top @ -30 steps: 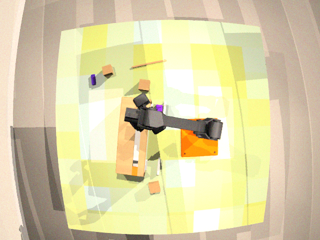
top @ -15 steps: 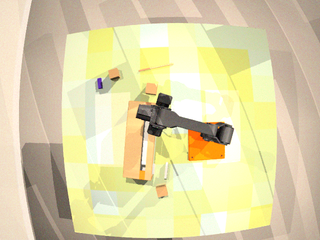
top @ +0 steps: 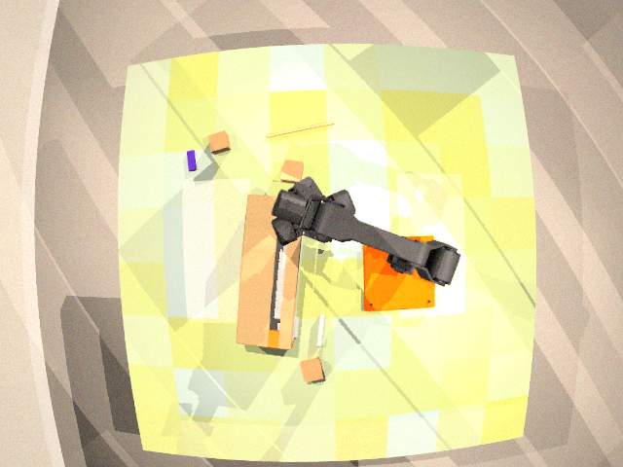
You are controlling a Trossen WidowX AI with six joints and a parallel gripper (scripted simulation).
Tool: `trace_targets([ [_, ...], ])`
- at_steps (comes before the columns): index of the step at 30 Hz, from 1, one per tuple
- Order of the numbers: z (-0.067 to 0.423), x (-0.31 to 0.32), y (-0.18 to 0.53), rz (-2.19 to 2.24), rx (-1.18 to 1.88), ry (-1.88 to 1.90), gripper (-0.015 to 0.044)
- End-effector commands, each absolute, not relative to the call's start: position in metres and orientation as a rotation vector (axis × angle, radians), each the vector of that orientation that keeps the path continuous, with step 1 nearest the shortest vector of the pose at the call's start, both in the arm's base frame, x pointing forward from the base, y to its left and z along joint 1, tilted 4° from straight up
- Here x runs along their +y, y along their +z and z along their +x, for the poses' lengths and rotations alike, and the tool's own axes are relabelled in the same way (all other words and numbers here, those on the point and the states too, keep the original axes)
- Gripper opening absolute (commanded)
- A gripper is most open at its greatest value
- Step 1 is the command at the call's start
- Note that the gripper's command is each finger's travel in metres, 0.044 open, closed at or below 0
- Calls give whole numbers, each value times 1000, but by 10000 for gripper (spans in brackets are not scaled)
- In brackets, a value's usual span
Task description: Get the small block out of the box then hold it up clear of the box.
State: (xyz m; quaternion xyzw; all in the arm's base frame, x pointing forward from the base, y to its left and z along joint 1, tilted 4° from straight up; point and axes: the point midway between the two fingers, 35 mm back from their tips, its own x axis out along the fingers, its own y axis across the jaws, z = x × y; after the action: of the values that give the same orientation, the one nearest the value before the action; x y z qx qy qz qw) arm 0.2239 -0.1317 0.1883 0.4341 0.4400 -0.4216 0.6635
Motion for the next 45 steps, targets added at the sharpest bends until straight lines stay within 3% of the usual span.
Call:
trace_targets([
  [1, 209, -133, 191, 1821, 485, -1329, 285],
  [22, 198, -137, 192, 2779, -365, -1632, 285],
  [45, 201, -140, 176, 2782, -369, -1632, 285],
])
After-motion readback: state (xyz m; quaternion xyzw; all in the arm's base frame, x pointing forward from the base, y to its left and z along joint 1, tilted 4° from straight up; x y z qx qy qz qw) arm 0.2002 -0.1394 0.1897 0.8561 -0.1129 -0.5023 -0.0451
